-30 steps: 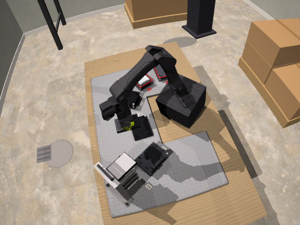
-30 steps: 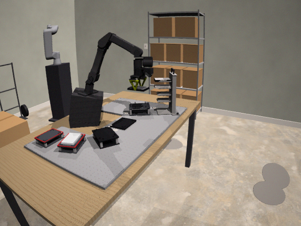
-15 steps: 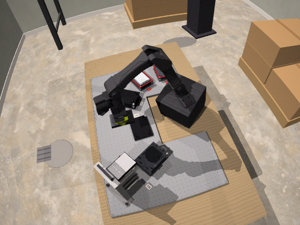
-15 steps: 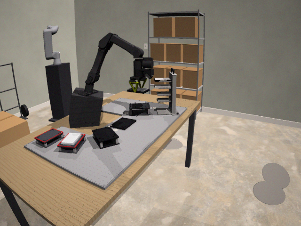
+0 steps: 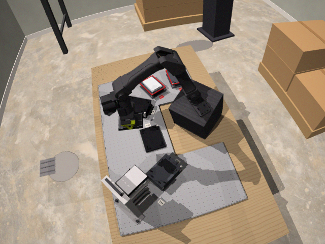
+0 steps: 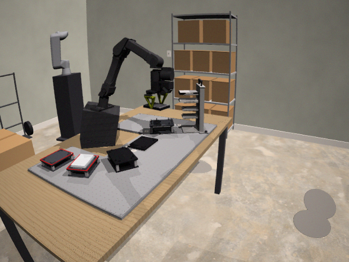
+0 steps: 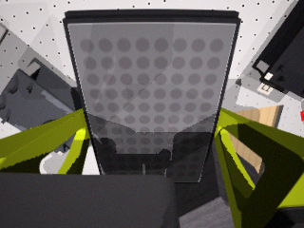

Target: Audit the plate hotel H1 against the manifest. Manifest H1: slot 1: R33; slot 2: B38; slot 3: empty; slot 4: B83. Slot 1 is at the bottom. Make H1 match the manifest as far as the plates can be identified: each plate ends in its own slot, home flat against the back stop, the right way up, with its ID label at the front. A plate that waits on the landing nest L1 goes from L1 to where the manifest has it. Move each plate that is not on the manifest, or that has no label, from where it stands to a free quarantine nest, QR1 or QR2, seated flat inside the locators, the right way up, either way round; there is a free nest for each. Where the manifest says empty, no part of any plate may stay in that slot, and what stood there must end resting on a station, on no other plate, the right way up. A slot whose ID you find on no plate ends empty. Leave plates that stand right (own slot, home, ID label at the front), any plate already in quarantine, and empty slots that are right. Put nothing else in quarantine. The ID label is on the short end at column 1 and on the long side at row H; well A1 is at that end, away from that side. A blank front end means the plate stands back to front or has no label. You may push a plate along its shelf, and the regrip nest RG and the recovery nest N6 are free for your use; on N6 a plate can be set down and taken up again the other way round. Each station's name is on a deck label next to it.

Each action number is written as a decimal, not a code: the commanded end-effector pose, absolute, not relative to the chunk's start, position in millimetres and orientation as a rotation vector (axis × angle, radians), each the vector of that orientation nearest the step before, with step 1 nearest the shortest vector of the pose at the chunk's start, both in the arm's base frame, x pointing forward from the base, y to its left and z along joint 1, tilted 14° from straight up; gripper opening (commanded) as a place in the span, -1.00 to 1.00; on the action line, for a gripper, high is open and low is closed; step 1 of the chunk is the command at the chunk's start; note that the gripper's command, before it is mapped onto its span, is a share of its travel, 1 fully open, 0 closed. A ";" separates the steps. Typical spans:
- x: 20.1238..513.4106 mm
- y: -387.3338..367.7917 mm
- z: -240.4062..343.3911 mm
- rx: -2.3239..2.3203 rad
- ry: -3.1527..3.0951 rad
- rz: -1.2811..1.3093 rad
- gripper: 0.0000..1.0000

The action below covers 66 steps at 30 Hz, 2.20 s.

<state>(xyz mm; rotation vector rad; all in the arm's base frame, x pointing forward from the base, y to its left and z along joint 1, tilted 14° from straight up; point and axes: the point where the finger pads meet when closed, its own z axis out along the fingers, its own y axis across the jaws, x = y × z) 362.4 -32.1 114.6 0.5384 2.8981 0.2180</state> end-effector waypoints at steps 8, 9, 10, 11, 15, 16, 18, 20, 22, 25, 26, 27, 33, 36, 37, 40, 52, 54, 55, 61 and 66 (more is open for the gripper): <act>354.9 -59.0 114.7 0.761 2.839 0.250 0.72; 353.2 -62.0 111.8 0.789 2.843 0.253 0.72; 352.4 -65.1 109.3 0.816 2.842 0.256 0.72; 354.2 -69.0 109.4 0.838 2.833 0.258 0.72; 351.3 -81.9 104.3 0.938 2.817 0.268 0.72; 350.6 -85.1 103.8 0.962 2.810 0.270 0.72; 349.8 -91.8 104.5 1.007 2.792 0.274 0.72; 349.8 -91.8 104.5 1.007 2.792 0.274 0.72; 349.8 -98.8 108.2 1.042 2.767 0.277 0.72; 351.8 -110.2 108.7 1.022 2.766 0.274 0.72; 350.7 -113.4 108.1 1.023 2.767 0.274 0.72; 349.5 -116.5 107.4 1.023 2.769 0.274 0.72; 343.5 -135.3 103.9 1.026 2.774 0.275 0.72; 343.3 -142.5 103.1 1.023 2.768 0.273 0.72; 343.3 -142.5 103.1 1.023 2.768 0.273 0.72; 339.5 -151.5 101.2 1.026 2.774 0.275 0.72; 329.8 -190.1 94.7 1.027 2.774 0.274 0.72; 329.8 -190.1 94.7 1.027 2.774 0.274 0.72; 329.1 -193.5 96.0 1.025 2.770 0.272 0.72; 324.0 -213.0 90.8 1.028 2.775 0.271 0.72; 320.3 -228.9 88.2 1.027 2.773 0.274 0.72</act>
